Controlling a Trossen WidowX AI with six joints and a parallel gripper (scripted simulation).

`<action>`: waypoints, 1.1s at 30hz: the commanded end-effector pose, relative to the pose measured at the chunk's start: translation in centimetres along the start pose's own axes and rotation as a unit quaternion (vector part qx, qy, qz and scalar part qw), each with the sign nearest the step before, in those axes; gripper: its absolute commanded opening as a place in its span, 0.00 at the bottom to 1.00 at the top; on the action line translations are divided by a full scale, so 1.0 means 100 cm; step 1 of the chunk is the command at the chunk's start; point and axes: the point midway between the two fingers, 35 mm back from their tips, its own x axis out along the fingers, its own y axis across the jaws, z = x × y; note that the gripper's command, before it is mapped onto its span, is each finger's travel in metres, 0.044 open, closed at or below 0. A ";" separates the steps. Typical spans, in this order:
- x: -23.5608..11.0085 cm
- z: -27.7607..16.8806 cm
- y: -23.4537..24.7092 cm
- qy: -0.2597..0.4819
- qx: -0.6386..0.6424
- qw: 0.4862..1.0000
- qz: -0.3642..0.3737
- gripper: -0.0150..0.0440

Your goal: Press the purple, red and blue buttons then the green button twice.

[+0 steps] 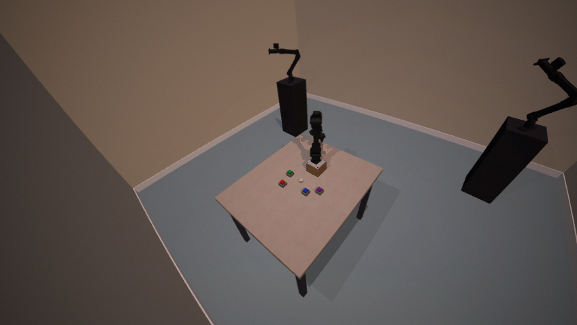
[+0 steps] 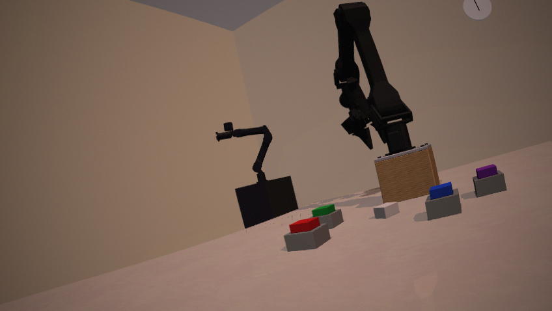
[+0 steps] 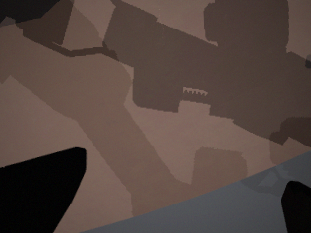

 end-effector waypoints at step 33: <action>-0.050 0.310 0.104 -0.072 -0.163 0.981 -0.076 0.93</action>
